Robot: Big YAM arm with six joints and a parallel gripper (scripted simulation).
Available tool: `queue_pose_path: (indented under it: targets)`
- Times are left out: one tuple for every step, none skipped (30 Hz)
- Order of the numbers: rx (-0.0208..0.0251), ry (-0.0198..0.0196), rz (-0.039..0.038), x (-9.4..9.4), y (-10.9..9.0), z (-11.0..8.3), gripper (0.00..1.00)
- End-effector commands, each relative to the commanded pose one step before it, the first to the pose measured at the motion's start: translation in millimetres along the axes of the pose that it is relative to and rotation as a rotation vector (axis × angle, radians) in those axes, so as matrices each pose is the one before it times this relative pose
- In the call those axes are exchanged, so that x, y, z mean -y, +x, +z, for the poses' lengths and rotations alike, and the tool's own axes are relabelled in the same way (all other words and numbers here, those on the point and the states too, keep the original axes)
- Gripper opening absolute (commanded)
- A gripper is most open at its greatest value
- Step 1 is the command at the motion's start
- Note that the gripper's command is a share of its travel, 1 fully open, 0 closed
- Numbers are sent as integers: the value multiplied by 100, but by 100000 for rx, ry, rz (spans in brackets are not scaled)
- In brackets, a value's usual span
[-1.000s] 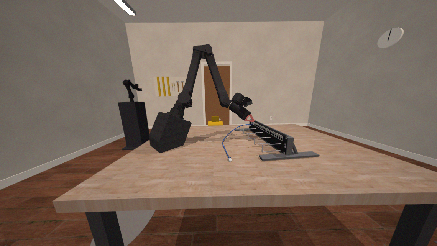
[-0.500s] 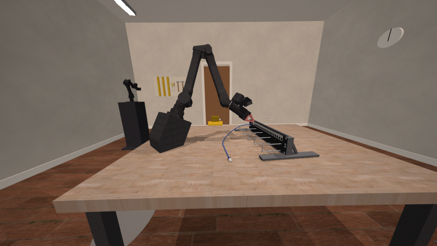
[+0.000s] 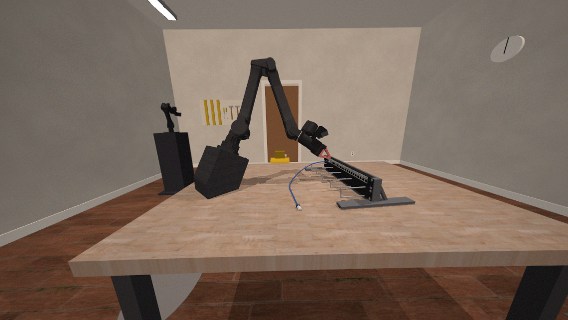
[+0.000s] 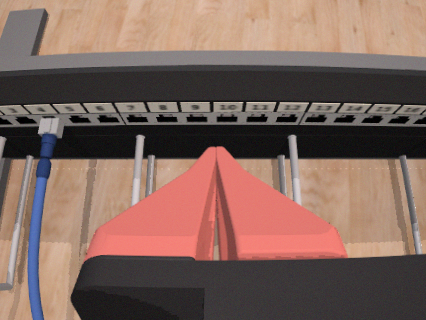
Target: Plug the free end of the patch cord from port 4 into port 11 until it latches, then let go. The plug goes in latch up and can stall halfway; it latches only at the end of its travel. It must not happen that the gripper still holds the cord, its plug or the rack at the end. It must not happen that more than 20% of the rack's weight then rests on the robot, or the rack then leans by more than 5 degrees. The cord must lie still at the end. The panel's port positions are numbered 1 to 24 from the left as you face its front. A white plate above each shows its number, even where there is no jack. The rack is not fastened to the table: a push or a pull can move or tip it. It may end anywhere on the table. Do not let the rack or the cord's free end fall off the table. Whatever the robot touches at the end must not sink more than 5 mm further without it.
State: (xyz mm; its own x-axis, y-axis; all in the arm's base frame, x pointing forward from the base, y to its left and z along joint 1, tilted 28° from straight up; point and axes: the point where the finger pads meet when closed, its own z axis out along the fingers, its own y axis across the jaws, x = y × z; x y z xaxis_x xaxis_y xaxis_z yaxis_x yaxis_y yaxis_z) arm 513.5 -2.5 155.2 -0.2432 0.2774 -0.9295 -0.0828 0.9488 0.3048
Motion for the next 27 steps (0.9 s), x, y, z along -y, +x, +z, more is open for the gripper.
queue_pose_path:
  targets:
    - [1259,-1606,438,-806,-393,630,0]
    - [-220,60,52,19,100,-68,0]
    - [-147,31,27,-2,61,-149,0]
    - [119,-58,-47,-52,-82,-236,0]
    - [8,-44,-37,-43,-50,-292,0]
    - [-8,-11,-40,-14,-44,-359,0]
    - [43,146,-32,69,-59,-440,0]
    - [92,301,-29,148,-75,-522,0]
    - [74,256,-72,124,-61,-584,0]
    - [58,218,-115,104,-49,-641,0]
    - [44,185,-160,87,-37,-691,0]
    - [32,157,-157,73,-28,-731,0]
    - [22,133,-135,61,-21,-760,0]
    - [13,113,-116,51,-14,-779,0]
    - [5,96,-99,42,-9,-785,0]
    - [0,0,0,0,0,0,0]
    - [0,0,0,0,0,0,0]
    - [-1,81,-85,35,-5,-780,0]
    - [-6,68,-73,29,0,-767,0]
    - [-11,57,-63,24,0,-742,0]
    - [-14,48,-54,19,4,-712,0]
    - [-16,40,-47,16,3,-673,0]
    - [-18,33,-40,13,4,-630,0]
    - [-19,27,-34,11,5,-583,0]
    - [-20,22,-29,8,5,-532,0]
    - [-20,18,-25,7,4,-478,0]
    - [-19,15,-21,6,3,-423,0]
